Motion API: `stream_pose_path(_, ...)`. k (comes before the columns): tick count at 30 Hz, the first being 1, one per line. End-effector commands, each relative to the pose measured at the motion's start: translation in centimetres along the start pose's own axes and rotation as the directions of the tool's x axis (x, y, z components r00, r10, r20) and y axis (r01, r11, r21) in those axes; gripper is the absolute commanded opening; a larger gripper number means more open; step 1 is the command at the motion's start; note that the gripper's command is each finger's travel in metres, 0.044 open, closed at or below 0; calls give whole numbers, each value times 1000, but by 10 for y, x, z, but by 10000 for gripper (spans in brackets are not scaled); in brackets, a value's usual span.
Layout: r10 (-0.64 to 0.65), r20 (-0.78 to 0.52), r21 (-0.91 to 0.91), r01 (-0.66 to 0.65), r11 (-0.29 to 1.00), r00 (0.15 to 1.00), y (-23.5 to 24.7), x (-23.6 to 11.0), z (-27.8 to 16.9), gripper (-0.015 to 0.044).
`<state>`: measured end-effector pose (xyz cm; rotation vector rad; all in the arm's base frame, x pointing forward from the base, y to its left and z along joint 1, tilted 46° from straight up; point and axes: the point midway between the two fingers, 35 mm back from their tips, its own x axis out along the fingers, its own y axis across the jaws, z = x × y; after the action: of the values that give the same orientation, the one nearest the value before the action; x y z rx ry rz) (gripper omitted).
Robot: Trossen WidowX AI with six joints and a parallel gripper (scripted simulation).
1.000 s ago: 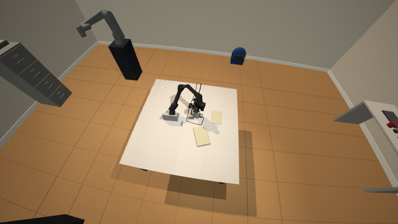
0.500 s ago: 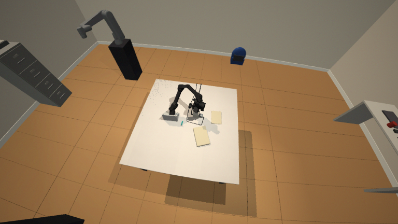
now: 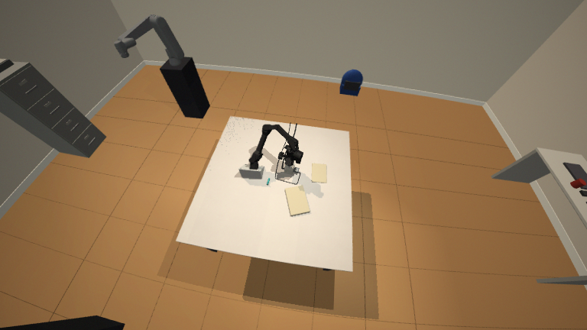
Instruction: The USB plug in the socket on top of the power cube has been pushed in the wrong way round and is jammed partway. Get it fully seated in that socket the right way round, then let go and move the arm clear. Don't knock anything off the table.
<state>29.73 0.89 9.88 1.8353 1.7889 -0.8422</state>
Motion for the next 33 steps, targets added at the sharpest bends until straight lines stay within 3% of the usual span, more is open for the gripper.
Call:
stream_pose_path(1,0,-7,6,0,1000,1000,0,1,0,0)
stream_pose_path(33,2,-27,13,-1,1000,1000,1,5,-2,0)
